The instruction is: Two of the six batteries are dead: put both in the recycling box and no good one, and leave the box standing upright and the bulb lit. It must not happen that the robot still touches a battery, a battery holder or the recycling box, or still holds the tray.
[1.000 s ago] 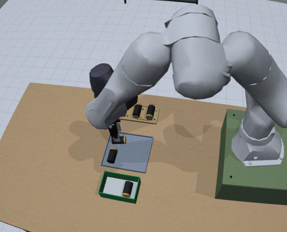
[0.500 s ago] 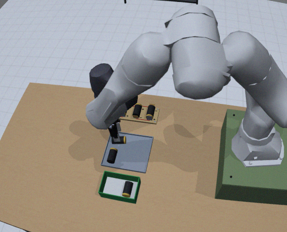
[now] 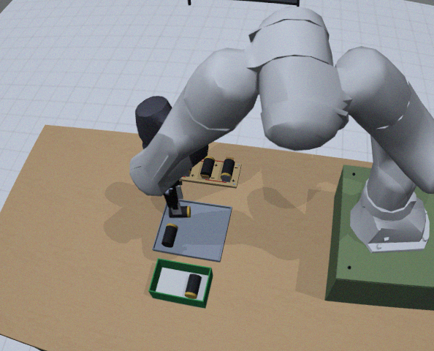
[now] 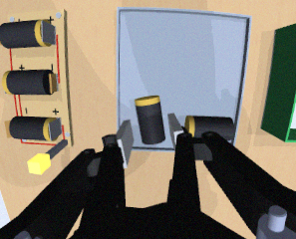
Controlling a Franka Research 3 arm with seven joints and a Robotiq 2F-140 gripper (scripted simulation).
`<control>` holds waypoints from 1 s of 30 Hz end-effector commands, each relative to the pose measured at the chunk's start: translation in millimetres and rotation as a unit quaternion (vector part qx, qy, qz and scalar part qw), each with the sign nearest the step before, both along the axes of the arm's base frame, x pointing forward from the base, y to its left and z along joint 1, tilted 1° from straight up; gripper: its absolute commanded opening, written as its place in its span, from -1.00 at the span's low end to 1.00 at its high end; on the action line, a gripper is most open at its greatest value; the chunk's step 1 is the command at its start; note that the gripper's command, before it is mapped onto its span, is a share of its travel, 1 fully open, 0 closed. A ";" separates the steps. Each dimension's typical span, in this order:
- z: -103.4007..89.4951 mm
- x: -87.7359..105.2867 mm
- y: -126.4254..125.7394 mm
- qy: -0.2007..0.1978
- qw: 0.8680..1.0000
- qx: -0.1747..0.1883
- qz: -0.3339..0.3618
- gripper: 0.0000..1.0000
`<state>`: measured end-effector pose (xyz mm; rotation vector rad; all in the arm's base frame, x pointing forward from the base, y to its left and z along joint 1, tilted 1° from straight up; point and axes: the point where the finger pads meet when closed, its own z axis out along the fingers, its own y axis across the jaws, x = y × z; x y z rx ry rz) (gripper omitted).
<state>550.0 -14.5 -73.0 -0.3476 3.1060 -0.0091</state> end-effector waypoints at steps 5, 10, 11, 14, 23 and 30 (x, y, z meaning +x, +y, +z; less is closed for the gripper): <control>-12.7 -0.1 0.0 -0.001 1.000 0.000 0.001 -0.41; -32.3 0.3 0.0 -0.001 1.000 0.000 0.001 -0.41; -33.9 0.3 -0.1 -0.001 1.000 0.000 0.001 -0.41; -34.7 0.3 -0.1 -0.001 1.000 0.000 0.001 -0.41; -40.6 0.4 -0.1 -0.001 1.000 0.000 0.001 -0.41; -44.7 0.5 -0.1 -0.001 1.000 0.000 0.001 -0.41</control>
